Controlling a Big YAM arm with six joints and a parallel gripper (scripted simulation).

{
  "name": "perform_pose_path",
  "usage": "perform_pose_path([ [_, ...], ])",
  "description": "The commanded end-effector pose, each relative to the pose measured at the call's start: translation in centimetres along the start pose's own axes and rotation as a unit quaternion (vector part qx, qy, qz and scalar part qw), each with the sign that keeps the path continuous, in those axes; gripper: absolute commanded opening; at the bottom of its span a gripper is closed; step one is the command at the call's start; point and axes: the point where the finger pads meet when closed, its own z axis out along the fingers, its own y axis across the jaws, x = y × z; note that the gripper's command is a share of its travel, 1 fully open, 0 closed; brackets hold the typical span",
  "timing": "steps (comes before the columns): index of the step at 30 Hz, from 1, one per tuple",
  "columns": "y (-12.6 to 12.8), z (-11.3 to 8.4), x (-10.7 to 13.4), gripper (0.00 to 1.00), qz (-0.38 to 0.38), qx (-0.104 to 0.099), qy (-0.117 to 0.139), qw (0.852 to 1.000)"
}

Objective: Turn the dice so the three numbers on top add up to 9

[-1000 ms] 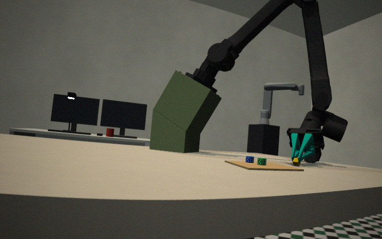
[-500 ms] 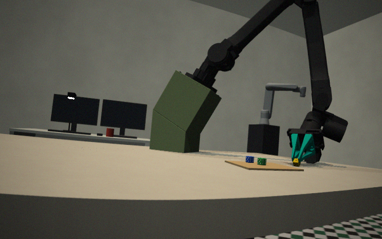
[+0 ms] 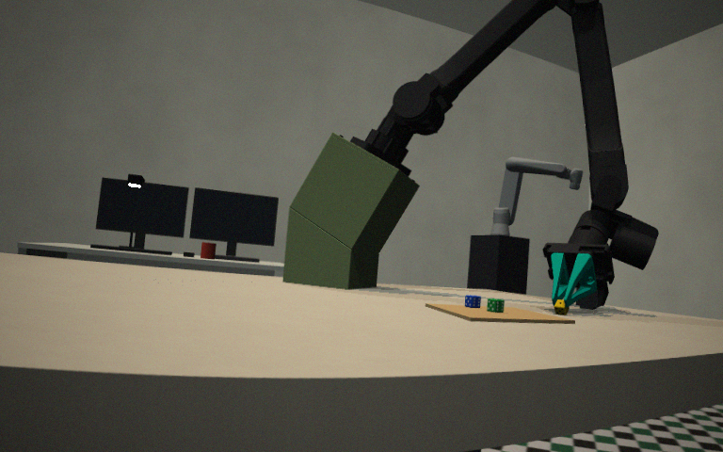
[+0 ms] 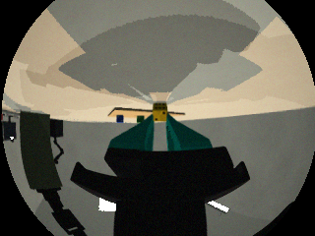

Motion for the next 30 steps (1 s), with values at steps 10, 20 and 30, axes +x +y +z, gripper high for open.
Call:
perform_pose_path([
  [10,-0.36,-0.18,-0.45,0.11,0.008,0.007,-0.002,1.0],
  [20,-0.36,-0.18,-0.45,0.11,0.008,0.007,-0.002,1.0],
  [30,-0.36,-0.18,-0.45,0.18,0.008,0.007,-0.002,1.0],
])
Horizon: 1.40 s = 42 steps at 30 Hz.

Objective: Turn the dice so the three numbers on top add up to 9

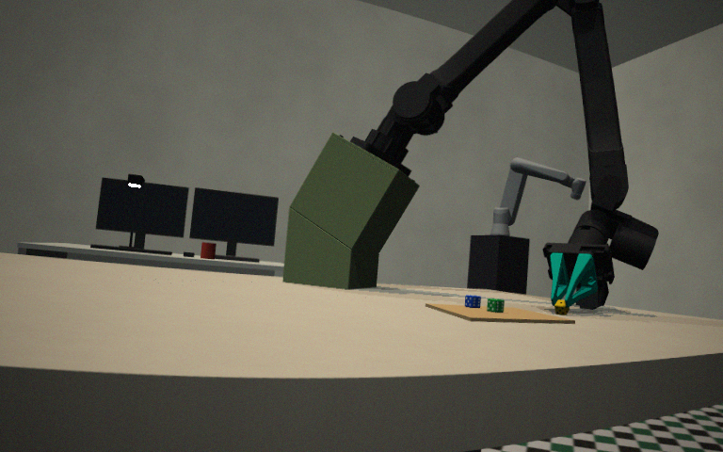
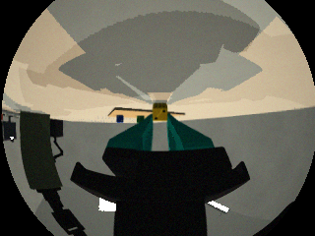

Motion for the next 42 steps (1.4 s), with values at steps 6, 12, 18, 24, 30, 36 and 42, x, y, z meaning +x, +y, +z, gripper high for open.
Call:
perform_pose_path([
  [6,-0.35,-0.18,-0.45,0.26,0.008,0.007,-0.002,1.0],
  [12,-0.35,-0.18,-0.45,0.3,0.008,0.007,-0.002,1.0],
  [18,-0.35,-0.18,-0.45,0.3,0.008,0.007,-0.002,1.0],
  [24,-0.35,-0.18,-0.45,0.3,0.008,0.007,-0.002,1.0],
  [30,-0.35,-0.18,-0.45,0.3,0.008,0.007,-0.002,1.0],
  [36,-0.35,-0.18,-0.45,0.3,0.008,0.007,-0.002,1.0],
  [42,-0.35,-0.18,-0.45,0.3,0.008,0.007,-0.002,1.0],
])
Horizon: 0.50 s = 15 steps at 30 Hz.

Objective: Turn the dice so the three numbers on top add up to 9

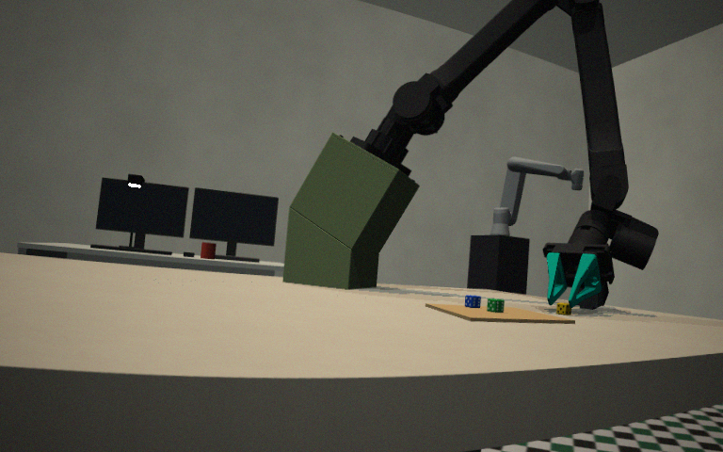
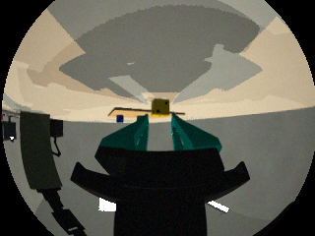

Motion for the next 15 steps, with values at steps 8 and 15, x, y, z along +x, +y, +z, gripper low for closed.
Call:
perform_pose_path([
  [8,-0.4,-0.2,-0.5,0.3,0.008,0.007,-0.002,1.0],
  [15,-1.2,-1.8,0.0,0.3,0.011,0.013,-0.005,1.0],
])
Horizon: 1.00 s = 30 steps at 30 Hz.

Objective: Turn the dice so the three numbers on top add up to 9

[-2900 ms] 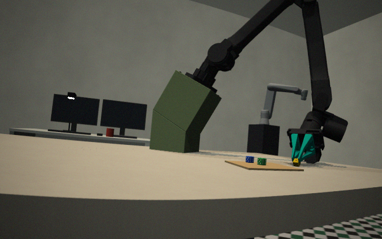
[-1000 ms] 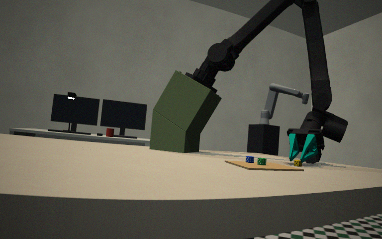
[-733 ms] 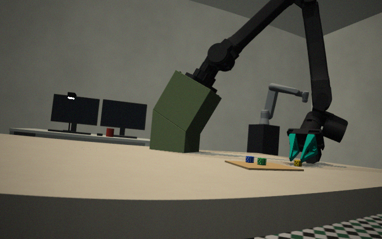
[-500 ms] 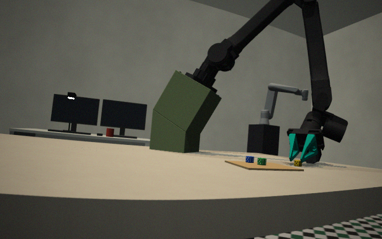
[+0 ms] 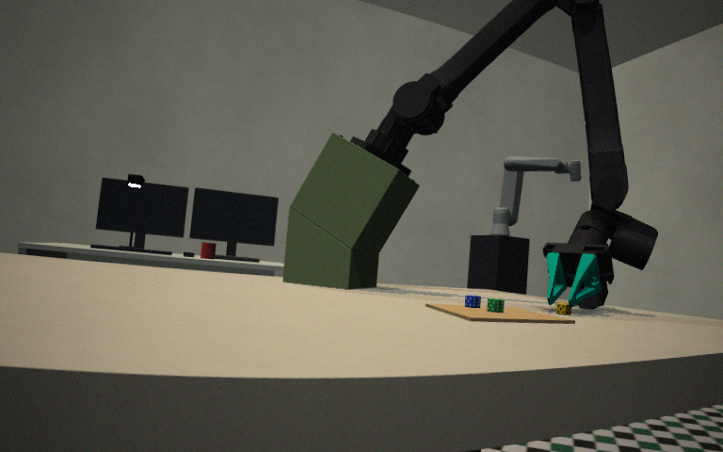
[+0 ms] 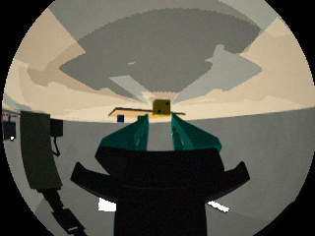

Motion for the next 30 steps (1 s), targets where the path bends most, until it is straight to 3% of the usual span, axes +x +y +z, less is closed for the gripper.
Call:
perform_pose_path([
  [1,-1.3,-1.9,0.1,0.3,0.014,0.013,-0.006,1.0],
  [9,-1.4,-4.9,0.1,0.3,0.015,0.014,-0.007,1.0],
  [14,-1.4,-5.8,0.1,0.3,0.015,0.014,-0.007,1.0],
  [30,-0.5,-6.3,1.9,0.3,0.015,0.004,-0.001,1.0],
])
